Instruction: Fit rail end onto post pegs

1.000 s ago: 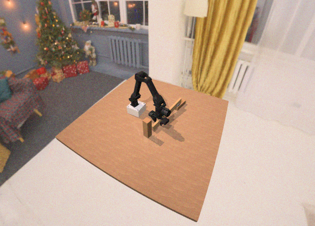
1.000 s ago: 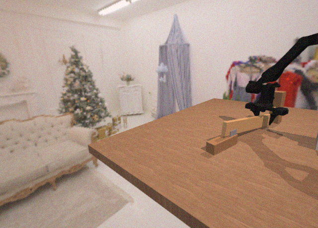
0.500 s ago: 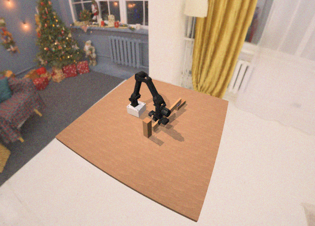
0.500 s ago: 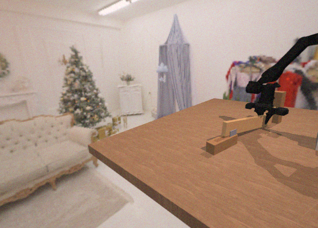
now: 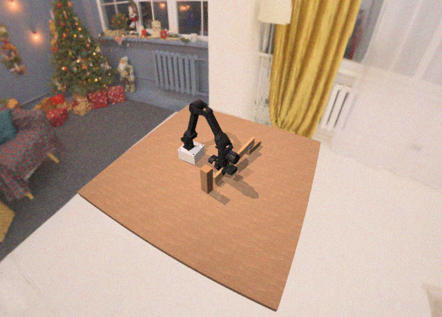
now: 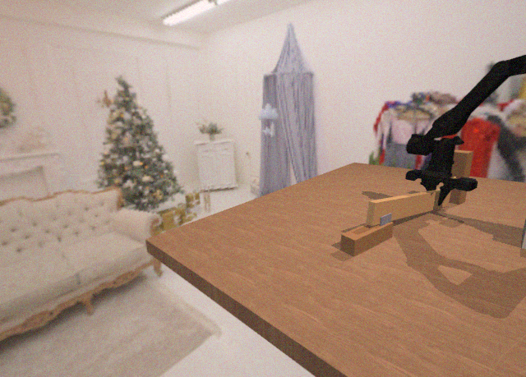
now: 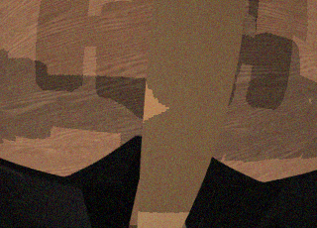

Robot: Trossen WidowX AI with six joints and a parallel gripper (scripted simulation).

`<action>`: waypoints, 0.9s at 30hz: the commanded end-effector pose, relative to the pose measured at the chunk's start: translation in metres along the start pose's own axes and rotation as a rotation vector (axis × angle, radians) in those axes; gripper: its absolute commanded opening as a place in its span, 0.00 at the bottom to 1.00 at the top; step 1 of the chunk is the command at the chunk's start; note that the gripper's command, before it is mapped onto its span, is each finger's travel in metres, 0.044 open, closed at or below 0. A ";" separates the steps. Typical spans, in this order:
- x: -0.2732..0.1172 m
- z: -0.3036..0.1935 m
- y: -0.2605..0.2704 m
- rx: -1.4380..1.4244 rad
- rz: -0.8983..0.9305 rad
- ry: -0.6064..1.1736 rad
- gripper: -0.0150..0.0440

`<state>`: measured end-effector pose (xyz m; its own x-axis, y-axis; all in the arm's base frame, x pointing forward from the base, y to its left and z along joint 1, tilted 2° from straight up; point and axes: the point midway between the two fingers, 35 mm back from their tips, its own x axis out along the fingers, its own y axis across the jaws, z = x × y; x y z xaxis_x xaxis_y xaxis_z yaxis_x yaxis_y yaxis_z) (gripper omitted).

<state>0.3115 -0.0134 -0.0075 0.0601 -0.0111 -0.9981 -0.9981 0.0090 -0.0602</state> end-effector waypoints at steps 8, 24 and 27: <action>-0.006 0.000 0.000 0.000 0.001 -0.003 0.25; -0.014 0.000 -0.002 0.000 0.000 -0.003 0.25; -0.016 0.000 -0.003 0.000 0.000 -0.003 0.25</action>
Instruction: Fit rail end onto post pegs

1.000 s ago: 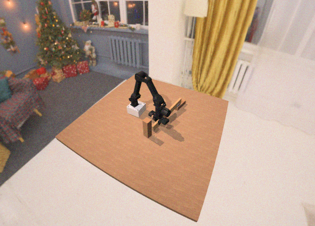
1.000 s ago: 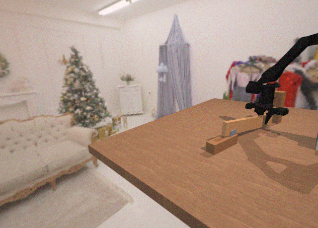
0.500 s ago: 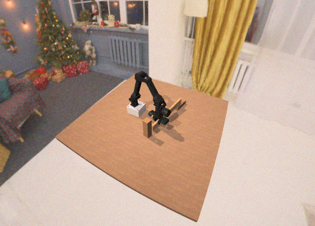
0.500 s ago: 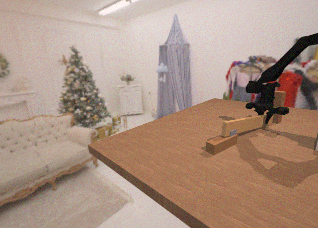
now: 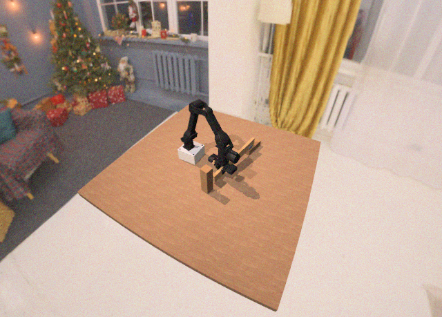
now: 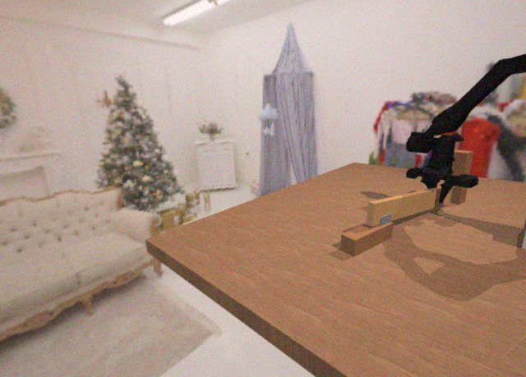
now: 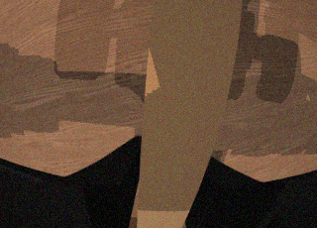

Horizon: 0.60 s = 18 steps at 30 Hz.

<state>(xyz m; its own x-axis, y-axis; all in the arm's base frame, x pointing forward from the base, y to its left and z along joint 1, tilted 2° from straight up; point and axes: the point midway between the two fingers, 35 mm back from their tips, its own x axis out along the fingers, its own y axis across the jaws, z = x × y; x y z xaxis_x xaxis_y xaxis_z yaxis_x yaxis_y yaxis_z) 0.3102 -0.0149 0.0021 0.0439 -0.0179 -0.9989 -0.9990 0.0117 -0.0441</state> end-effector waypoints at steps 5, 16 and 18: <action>-0.009 0.001 -0.004 -0.002 -0.016 -0.010 0.25; -0.014 0.001 -0.005 -0.002 -0.016 -0.010 0.25; -0.015 0.001 -0.005 -0.002 -0.016 -0.010 0.25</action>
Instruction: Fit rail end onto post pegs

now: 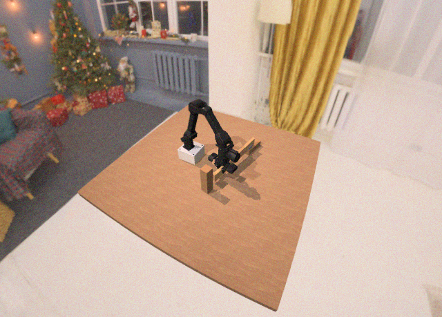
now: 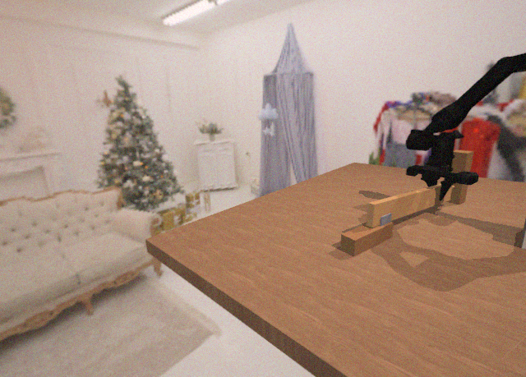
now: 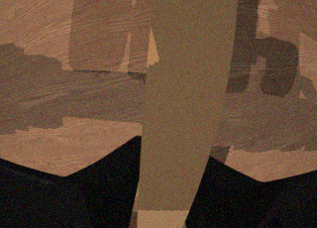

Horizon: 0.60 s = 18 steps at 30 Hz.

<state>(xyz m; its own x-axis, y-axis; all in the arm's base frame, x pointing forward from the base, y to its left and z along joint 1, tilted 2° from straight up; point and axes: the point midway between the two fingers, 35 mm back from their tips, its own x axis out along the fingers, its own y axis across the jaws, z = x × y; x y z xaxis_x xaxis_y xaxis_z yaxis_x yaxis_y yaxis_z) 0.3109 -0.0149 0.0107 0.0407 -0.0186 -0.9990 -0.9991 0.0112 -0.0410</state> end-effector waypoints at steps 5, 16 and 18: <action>-0.009 0.001 -0.004 -0.002 -0.019 -0.010 0.25; -0.015 0.001 -0.004 -0.002 -0.019 -0.010 0.25; -0.016 0.001 -0.004 -0.002 -0.019 -0.010 0.25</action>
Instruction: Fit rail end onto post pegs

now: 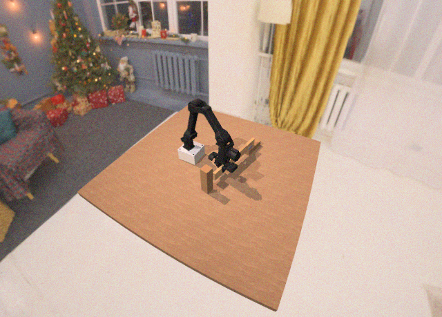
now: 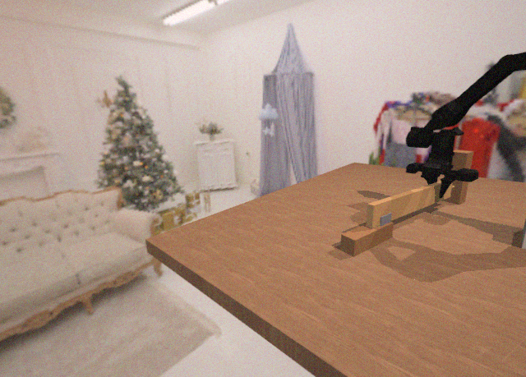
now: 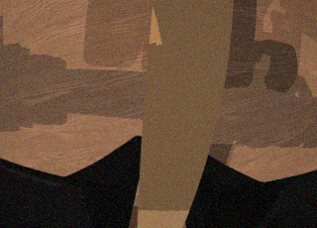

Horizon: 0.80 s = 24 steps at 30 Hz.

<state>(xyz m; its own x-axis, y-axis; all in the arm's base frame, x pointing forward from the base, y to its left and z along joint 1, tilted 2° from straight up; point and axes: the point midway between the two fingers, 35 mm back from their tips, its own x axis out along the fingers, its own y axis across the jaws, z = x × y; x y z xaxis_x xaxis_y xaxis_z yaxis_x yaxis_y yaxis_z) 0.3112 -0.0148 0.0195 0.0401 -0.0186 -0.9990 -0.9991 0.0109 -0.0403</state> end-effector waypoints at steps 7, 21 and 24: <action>-0.011 0.001 -0.004 -0.001 -0.020 -0.010 0.25; -0.018 0.001 -0.003 -0.001 -0.020 -0.010 0.25; -0.018 0.001 -0.003 -0.001 -0.020 -0.010 0.25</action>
<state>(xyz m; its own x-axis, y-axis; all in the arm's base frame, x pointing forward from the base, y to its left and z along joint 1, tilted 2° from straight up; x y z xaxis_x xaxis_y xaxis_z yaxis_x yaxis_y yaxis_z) 0.3109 -0.0148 0.0313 0.0407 -0.0190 -0.9990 -0.9991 0.0106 -0.0409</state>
